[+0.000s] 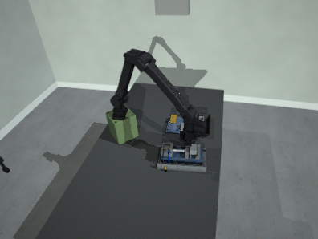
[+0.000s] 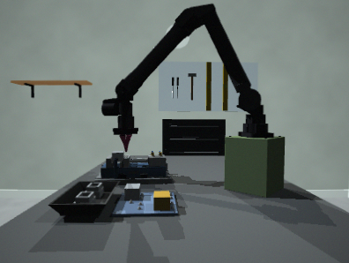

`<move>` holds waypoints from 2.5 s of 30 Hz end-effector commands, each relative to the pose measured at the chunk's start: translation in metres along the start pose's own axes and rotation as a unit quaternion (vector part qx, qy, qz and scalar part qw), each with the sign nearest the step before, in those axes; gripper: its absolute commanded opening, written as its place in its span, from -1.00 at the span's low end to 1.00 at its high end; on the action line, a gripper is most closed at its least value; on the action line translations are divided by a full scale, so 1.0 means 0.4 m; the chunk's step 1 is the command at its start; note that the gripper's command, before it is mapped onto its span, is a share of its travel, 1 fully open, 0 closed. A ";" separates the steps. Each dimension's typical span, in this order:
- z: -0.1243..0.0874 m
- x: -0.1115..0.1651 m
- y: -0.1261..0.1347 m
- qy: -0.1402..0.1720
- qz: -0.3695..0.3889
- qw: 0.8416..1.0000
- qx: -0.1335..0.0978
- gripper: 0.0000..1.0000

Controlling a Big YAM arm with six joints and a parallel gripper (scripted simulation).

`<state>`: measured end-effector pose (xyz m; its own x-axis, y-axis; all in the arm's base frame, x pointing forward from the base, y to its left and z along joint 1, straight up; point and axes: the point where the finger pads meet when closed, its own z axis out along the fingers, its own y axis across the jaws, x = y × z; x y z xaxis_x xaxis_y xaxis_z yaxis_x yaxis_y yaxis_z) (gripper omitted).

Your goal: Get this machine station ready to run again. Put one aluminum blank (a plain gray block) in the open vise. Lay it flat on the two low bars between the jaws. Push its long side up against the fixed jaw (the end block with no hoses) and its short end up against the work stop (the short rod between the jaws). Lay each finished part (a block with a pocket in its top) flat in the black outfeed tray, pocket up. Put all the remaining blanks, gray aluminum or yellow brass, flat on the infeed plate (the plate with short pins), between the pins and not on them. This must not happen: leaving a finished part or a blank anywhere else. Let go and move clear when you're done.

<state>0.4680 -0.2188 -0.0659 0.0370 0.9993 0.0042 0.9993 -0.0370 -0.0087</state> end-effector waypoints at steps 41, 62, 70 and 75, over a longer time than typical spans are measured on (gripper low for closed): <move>0.045 0.006 0.018 0.000 -0.007 1.000 -0.004 -1.00; 0.033 0.004 0.024 -0.002 -0.007 1.000 -0.009 -1.00; 0.032 0.004 0.025 -0.002 -0.007 1.000 -0.009 -1.00; 0.032 0.004 0.025 -0.002 -0.007 1.000 -0.009 -1.00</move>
<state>0.4682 -0.2188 -0.0813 0.0370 0.9993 0.0042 0.9993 -0.0370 -0.0087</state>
